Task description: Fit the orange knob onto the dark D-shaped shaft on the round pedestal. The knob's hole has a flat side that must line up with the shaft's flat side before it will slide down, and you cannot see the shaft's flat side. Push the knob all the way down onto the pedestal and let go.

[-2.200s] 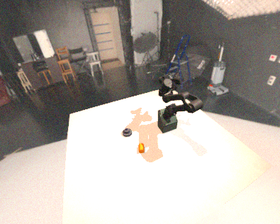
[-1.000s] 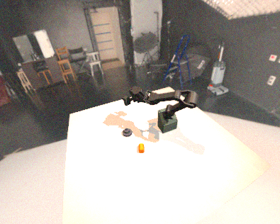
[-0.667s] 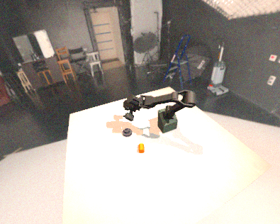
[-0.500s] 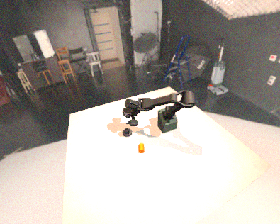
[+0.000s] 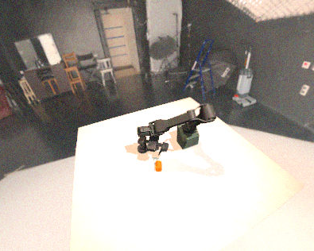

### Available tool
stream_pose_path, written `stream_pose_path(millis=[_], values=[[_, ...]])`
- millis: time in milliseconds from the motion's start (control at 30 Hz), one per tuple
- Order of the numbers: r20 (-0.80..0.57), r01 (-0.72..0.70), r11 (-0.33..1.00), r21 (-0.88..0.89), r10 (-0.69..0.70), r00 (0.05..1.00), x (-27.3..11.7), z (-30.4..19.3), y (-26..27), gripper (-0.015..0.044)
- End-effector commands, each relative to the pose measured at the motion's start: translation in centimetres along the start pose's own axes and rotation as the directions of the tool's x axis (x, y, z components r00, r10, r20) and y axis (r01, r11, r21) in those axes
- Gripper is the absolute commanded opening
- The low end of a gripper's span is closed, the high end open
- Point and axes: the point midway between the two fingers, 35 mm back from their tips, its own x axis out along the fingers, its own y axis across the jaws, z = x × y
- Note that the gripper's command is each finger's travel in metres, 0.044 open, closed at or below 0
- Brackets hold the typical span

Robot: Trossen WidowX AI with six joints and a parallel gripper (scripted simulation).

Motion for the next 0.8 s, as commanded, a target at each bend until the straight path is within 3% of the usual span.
stream_pose_path(millis=[0, 767], values=[[0.036, -0.219, 0.934, -0.283, 0.238, 0.971, 1.4, 2.3, 4.3, 0.0440], [0.036, -0.219, 0.934, -0.283, 0.238, 0.970, 4.3, 1.7, 4.7, 0.0440]])
